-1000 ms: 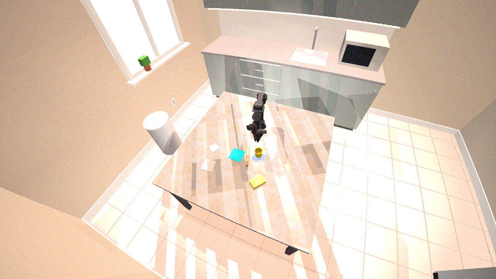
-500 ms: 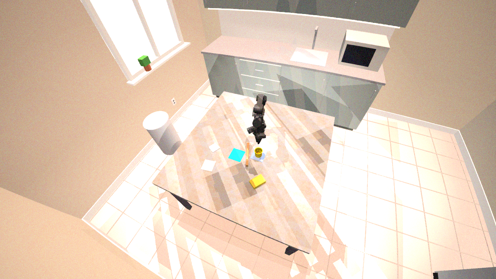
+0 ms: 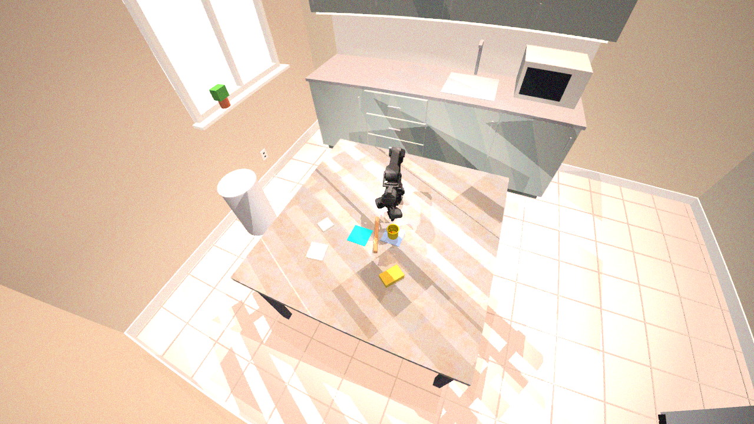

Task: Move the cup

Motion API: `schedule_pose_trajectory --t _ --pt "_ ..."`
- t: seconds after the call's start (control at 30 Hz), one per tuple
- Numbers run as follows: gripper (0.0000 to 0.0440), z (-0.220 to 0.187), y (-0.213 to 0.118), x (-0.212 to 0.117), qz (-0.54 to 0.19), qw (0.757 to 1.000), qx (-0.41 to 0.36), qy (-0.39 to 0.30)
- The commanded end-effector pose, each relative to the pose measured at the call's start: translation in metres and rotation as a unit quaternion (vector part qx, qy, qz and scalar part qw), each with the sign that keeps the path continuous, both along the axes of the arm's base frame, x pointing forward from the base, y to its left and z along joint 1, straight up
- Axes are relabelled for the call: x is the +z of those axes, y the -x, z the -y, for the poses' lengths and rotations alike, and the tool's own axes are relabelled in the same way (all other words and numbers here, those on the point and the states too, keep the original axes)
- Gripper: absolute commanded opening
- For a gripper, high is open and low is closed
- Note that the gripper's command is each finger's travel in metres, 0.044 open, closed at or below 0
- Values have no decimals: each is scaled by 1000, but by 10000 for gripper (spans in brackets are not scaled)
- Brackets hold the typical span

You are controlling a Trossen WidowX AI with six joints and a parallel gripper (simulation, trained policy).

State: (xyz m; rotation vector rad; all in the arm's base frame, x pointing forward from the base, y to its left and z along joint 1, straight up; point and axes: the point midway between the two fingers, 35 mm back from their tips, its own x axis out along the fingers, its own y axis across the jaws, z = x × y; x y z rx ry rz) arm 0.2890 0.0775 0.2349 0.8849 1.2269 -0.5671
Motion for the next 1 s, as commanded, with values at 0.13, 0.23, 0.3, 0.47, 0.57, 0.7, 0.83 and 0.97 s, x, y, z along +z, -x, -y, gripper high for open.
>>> schedule_pose_trajectory --t 0.13,0.23,0.3,0.47,0.57,0.7,0.83,0.97 --pt "158 6 8 -25 -68 997 -16 24" --pt "159 8 11 -33 -91 995 -21 33" --pt "160 9 13 -38 -105 993 -25 39" --pt "165 12 18 -52 -133 989 -35 52" --pt "168 13 20 -60 -146 987 -42 59" --pt "173 14 23 -71 -161 983 -50 67" --pt "178 15 25 -82 -173 980 -57 74" --pt "184 15 27 -93 -184 978 -62 81"
